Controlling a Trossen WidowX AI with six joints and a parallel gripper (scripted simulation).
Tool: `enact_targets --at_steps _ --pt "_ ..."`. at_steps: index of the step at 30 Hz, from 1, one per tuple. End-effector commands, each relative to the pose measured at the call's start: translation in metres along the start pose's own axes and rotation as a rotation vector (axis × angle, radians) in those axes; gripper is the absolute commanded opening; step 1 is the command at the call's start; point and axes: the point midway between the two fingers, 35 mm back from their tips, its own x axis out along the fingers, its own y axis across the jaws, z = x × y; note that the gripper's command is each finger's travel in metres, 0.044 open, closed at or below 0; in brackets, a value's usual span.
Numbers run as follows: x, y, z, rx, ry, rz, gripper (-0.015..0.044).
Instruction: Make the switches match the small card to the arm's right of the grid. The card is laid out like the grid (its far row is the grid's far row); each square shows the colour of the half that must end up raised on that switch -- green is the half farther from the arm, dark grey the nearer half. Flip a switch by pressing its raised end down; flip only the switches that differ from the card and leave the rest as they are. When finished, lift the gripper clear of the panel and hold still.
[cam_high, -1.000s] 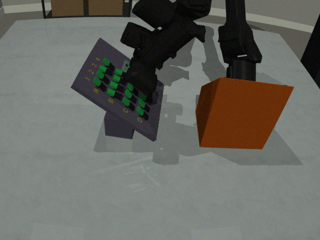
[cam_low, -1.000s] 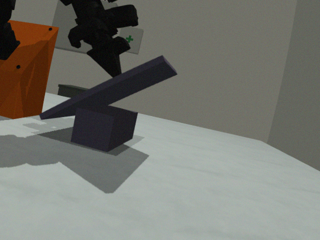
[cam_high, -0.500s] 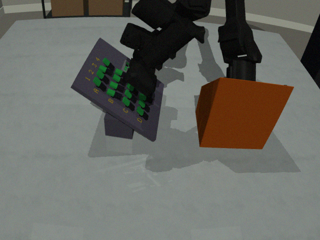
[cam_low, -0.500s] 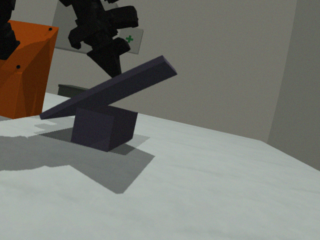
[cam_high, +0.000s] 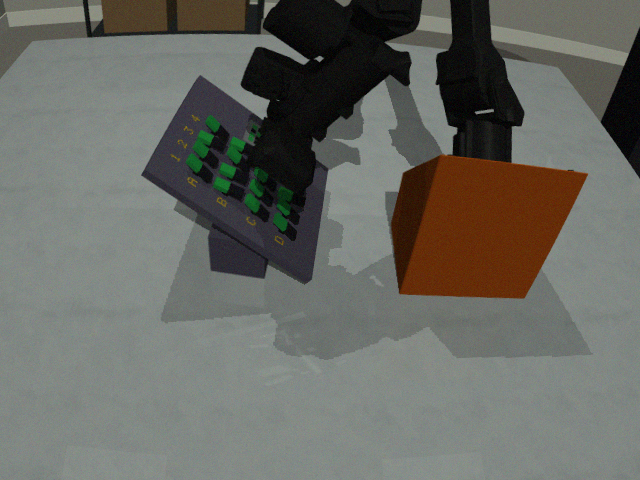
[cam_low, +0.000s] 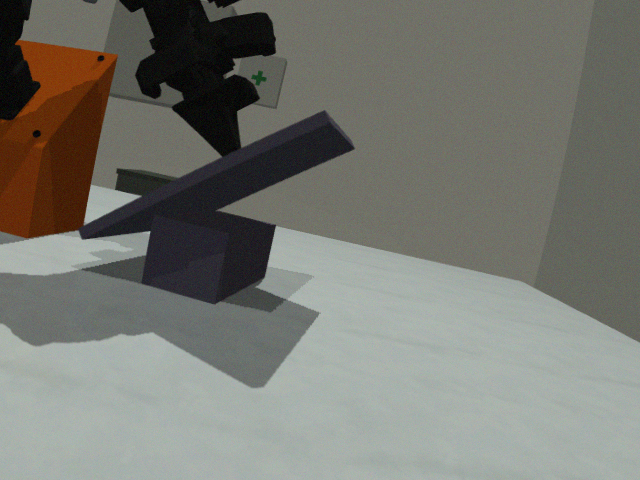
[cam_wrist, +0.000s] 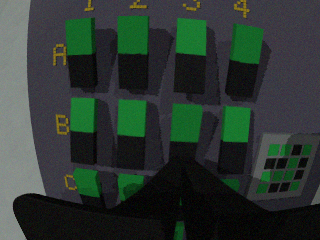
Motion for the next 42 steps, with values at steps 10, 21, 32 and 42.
enact_targets --at_steps 10,21,32,42 --pt "-0.062 0.0 0.004 0.003 0.015 0.004 0.0" --pt "-0.062 -0.026 -0.017 0.001 0.015 0.003 0.0" --pt "-0.027 -0.026 -0.017 0.002 0.04 0.001 0.0" --pt "-0.014 -0.027 -0.017 0.002 0.039 0.0 0.0"
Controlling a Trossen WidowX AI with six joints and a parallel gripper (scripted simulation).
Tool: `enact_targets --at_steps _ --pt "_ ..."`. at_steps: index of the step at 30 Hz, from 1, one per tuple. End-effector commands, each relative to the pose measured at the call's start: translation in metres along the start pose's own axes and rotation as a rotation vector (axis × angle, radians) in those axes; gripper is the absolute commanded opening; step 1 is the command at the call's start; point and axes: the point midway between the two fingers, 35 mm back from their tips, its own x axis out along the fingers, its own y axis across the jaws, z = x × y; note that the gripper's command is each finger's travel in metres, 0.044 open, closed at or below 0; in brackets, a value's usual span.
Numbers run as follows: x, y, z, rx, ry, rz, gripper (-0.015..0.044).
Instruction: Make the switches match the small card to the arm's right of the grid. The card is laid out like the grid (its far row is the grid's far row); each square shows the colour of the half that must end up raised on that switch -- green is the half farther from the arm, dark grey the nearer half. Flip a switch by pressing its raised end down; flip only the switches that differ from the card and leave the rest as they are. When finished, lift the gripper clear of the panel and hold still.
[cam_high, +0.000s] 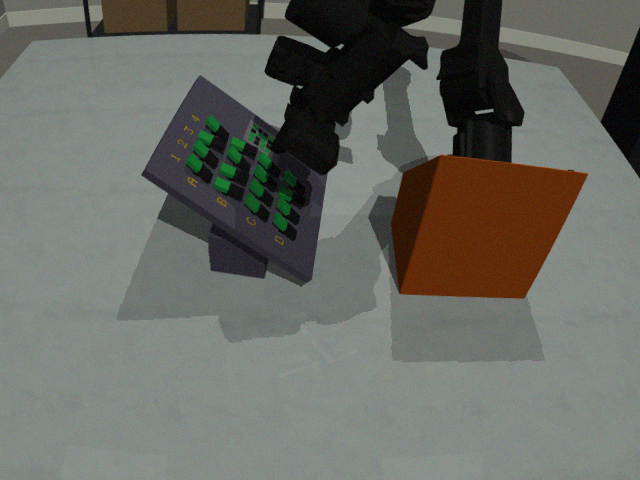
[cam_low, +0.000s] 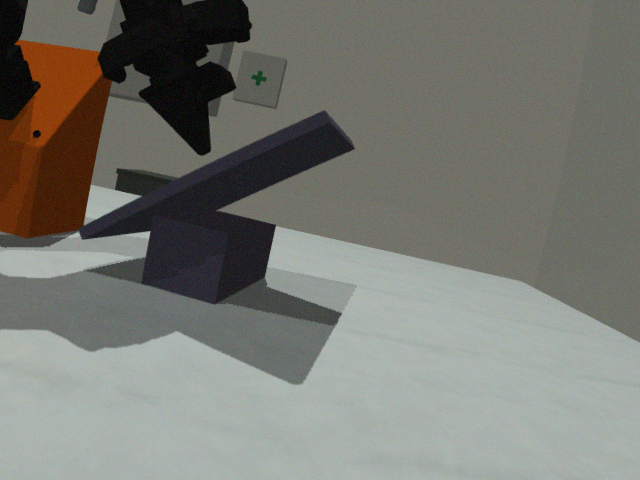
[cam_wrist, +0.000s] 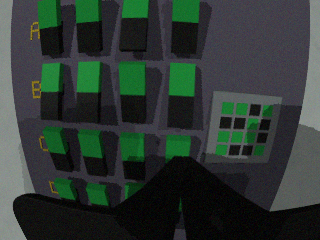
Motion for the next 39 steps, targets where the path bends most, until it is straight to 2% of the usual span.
enact_targets --at_steps 1,8,39 --pt "0.004 0.001 0.0 -0.005 0.002 0.004 0.0" --pt "0.013 0.001 0.0 -0.005 0.002 0.004 0.0" --pt "0.015 0.001 0.0 -0.005 0.001 0.004 0.0"
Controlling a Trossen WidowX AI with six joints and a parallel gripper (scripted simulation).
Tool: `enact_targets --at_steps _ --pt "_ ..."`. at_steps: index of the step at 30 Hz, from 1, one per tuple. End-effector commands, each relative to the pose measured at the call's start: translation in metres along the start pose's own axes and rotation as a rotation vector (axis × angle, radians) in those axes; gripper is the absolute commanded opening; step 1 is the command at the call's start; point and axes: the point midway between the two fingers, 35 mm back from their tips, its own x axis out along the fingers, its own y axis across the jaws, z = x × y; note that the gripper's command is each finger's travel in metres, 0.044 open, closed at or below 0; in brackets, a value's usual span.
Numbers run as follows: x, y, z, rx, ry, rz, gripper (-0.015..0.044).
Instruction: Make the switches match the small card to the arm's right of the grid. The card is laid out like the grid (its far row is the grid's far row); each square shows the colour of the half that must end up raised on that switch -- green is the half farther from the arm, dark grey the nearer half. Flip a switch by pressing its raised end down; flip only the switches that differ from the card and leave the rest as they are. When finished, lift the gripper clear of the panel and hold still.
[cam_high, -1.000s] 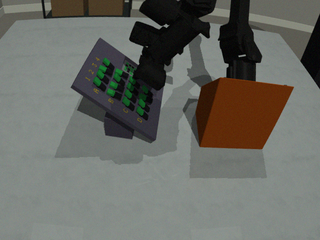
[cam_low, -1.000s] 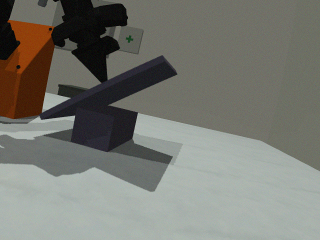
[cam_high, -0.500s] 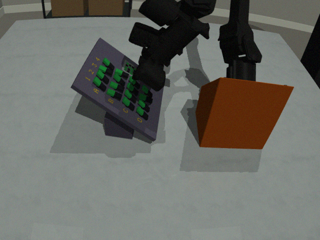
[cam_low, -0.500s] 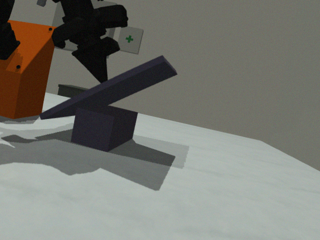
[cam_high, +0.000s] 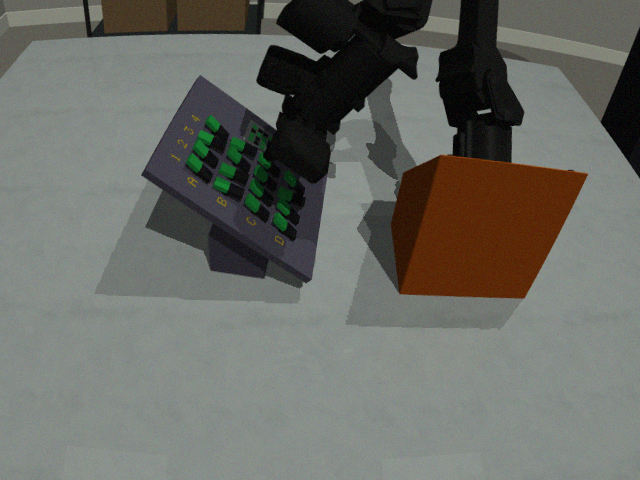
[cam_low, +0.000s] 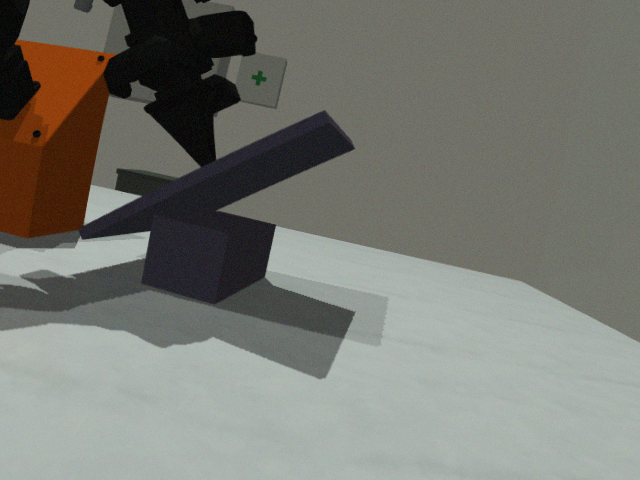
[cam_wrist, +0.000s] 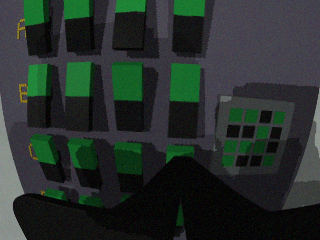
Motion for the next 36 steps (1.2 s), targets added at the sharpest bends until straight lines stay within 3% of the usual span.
enact_targets --at_steps 1,30,36 --pt "0.001 0.001 0.0 -0.003 -0.001 0.005 0.0" --pt "0.004 0.001 0.0 -0.003 -0.001 0.004 0.0" --pt "-0.037 0.006 -0.001 0.0 -0.003 0.015 0.0"
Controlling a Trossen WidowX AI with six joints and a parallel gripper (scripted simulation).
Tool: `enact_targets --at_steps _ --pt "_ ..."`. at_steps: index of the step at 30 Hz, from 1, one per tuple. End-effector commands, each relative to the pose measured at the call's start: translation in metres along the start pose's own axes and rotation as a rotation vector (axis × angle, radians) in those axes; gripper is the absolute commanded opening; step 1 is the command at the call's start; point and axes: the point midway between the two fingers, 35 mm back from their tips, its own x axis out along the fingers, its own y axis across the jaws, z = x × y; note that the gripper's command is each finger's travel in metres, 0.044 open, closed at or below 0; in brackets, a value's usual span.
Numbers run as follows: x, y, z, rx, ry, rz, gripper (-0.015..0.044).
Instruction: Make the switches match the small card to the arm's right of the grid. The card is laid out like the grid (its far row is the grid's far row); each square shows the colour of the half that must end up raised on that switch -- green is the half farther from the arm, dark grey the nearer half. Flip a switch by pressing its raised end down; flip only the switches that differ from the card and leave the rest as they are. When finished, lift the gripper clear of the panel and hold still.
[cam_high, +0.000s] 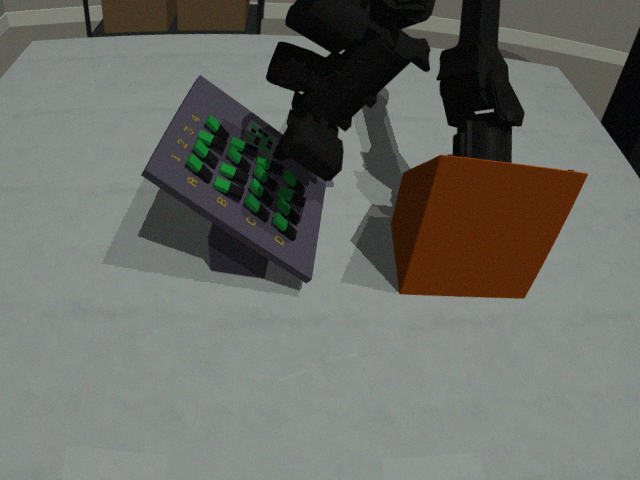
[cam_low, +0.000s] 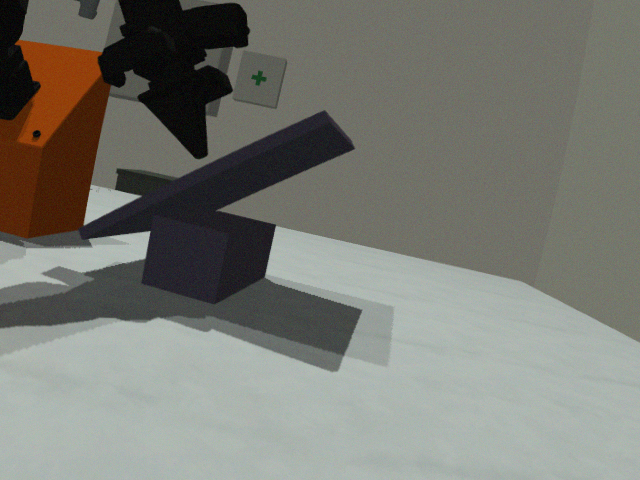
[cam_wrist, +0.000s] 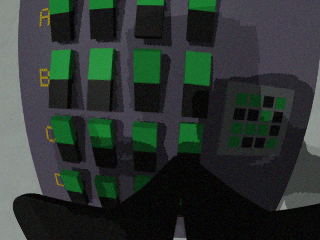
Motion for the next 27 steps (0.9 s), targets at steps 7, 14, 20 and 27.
enact_targets --at_steps 7,14,20,27 --pt "-0.047 -0.004 0.002 0.007 -0.041 -0.007 0.0" --pt "-0.046 0.023 -0.013 0.007 -0.037 0.003 0.0" --pt "-0.045 0.049 -0.038 0.009 -0.04 -0.004 0.0" --pt "-0.011 0.049 -0.036 0.009 -0.016 -0.005 0.0"
